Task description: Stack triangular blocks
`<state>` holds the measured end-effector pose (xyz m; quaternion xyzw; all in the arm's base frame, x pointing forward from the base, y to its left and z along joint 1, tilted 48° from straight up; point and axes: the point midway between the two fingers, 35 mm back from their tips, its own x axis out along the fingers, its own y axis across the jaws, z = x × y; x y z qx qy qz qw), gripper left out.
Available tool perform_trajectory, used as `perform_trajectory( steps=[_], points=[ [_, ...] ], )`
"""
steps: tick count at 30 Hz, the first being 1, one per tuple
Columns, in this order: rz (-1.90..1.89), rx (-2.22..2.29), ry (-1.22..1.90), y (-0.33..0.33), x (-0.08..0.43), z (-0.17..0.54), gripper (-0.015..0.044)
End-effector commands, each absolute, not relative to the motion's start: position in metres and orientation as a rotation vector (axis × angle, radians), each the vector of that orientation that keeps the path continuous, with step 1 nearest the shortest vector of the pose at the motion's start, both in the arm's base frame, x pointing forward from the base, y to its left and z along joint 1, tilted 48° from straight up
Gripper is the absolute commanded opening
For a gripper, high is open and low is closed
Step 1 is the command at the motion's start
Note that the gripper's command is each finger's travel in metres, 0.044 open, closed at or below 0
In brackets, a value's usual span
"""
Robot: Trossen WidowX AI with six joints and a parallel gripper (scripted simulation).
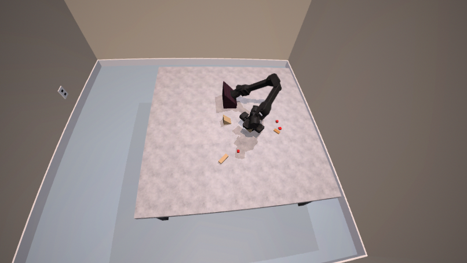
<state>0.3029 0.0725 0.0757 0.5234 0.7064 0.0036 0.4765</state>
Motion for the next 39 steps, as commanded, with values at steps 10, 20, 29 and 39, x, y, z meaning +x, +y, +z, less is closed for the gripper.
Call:
perform_trajectory(
  steps=[10, 20, 29, 39],
  points=[
    [-0.276, 1.514, 1.773, 0.073, 0.304, 0.077, 0.0],
    [-0.364, 1.579, 1.782, 0.076, 0.304, 0.074, 0.0],
    [-0.355, 1.569, 1.784, 0.086, 0.304, 0.065, 0.0],
    [-0.35, 1.553, 1.786, 0.091, 0.303, 0.06, 0.0079]
  ],
)
